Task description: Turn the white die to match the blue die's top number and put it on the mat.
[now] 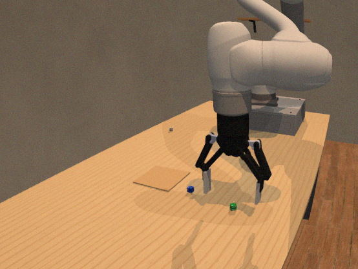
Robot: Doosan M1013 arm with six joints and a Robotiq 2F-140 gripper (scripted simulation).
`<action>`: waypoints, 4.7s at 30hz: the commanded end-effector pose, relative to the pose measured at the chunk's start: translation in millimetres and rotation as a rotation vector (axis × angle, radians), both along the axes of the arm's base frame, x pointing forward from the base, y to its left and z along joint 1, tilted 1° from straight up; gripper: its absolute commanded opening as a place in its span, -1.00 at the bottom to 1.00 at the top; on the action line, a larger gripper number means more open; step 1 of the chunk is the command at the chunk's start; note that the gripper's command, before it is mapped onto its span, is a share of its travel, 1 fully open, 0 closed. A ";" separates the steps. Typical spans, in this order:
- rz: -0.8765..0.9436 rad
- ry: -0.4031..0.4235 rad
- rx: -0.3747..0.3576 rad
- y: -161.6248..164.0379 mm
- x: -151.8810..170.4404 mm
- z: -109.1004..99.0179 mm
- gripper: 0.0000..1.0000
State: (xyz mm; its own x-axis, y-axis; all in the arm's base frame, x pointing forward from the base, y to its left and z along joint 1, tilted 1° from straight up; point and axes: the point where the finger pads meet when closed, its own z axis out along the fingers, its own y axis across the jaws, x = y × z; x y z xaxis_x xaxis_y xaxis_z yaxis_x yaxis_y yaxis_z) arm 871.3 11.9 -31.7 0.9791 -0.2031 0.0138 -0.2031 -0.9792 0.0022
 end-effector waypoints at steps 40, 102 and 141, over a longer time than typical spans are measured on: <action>0.000 0.000 0.000 0.3 -1.4 99.4 1.00; 0.672 0.003 -0.009 -435.6 -615.1 82.2 1.00; 1.537 0.008 -0.020 -438.5 -616.0 60.1 1.00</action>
